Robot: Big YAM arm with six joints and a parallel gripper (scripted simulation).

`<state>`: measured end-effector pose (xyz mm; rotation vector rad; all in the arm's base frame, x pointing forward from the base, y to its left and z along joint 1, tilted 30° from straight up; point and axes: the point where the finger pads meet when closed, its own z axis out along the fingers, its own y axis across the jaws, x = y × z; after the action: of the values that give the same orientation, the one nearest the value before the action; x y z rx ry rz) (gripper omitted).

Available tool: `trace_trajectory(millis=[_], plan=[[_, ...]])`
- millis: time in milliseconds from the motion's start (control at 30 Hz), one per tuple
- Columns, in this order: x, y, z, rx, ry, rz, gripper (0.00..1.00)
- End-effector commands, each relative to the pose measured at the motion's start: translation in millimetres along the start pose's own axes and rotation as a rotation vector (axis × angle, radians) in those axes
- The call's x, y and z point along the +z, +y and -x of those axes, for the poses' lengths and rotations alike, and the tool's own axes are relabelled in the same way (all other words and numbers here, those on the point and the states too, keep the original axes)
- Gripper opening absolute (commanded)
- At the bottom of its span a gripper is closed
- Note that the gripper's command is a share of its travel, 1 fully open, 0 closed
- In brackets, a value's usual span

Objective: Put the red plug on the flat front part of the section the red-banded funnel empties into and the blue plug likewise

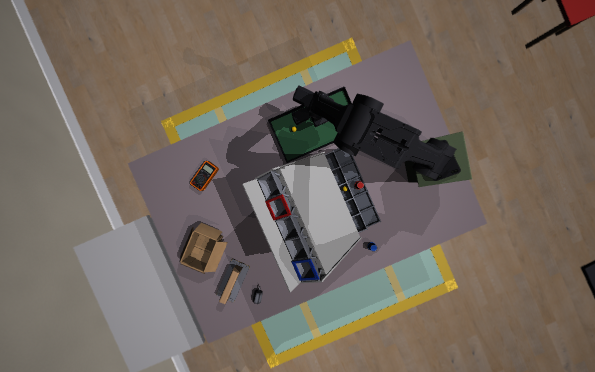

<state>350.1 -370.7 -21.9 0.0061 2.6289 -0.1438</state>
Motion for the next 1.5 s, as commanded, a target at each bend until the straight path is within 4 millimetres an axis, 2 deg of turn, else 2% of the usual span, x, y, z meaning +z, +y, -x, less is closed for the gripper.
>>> trace_trajectory(millis=[0, 367, 1467], plan=[[15.2, -4.5, 9.8, -0.001, -0.011, -0.007, 0.56], [16.2, -4.7, 2.7, 0.006, -0.005, -0.006, 0.56], [12.7, -8.3, 2.5, 0.012, 0.005, 0.003, 0.56]])
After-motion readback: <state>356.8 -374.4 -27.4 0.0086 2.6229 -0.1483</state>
